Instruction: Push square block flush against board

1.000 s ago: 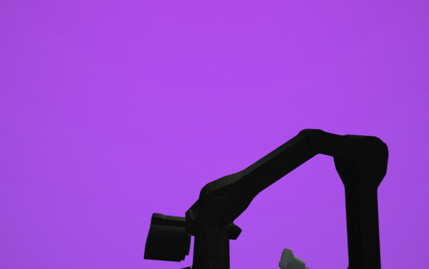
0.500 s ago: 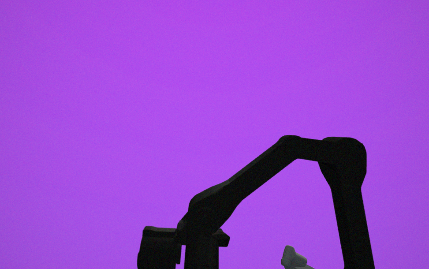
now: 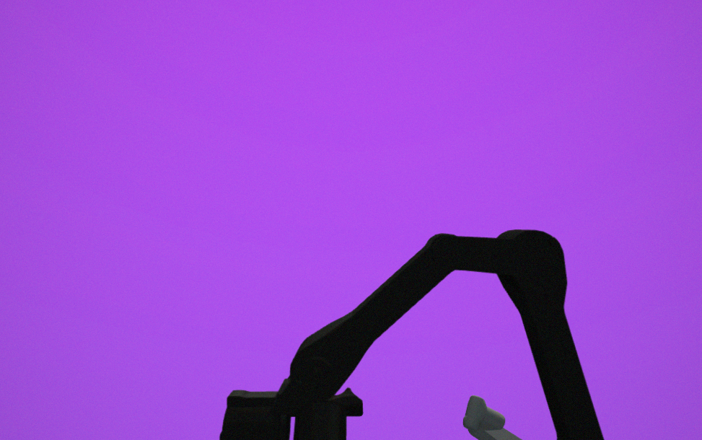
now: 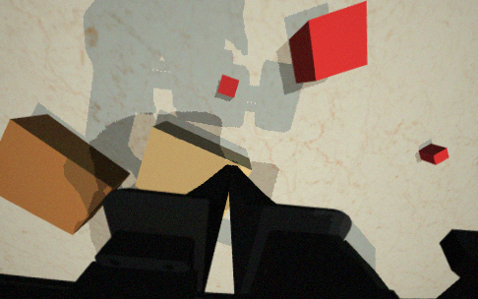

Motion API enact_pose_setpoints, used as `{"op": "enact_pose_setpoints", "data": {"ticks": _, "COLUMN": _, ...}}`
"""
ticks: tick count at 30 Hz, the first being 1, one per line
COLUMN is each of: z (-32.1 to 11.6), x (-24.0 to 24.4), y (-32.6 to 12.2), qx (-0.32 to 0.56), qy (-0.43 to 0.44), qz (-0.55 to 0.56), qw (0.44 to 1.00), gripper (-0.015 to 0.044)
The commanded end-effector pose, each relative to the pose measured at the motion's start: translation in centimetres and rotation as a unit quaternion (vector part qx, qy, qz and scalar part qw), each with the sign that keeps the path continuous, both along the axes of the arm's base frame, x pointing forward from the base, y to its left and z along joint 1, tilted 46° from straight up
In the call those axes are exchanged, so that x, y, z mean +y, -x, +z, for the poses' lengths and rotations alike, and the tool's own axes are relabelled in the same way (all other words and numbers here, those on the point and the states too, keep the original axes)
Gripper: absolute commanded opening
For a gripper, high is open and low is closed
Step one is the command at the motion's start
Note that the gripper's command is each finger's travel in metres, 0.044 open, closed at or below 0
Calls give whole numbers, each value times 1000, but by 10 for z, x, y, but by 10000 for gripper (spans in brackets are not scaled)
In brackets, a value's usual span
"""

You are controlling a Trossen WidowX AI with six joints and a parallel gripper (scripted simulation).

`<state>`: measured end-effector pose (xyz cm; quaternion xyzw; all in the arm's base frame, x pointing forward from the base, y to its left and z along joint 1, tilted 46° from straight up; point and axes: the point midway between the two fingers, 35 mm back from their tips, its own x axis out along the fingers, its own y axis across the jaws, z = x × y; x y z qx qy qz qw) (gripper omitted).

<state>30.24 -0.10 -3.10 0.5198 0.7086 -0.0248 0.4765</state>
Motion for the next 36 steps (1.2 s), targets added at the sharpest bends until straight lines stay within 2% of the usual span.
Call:
{"op": "enact_pose_setpoints", "data": {"ticks": 1, "z": -8, "x": -8, "y": 0, "qx": 47, "qy": 1, "qz": -47, "qw": 998, "gripper": 0}}
{"op": "enact_pose_setpoints", "data": {"ticks": 6, "z": -17, "x": -15, "y": 3, "qx": 106, "qy": -2, "qz": -105, "qw": 989, "gripper": 0}}
{"op": "enact_pose_setpoints", "data": {"ticks": 10, "z": -17, "x": -15, "y": 3, "qx": 106, "qy": -2, "qz": -105, "qw": 989, "gripper": 0}}
{"op": "enact_pose_setpoints", "data": {"ticks": 16, "z": -56, "x": 24, "y": 4, "qx": 114, "qy": -4, "qz": -113, "qw": 987, "gripper": 0}}
{"op": "enact_pose_setpoints", "data": {"ticks": 36, "z": -39, "x": 40, "y": 11, "qx": 114, "qy": -3, "qz": -113, "qw": 987, "gripper": 0}}
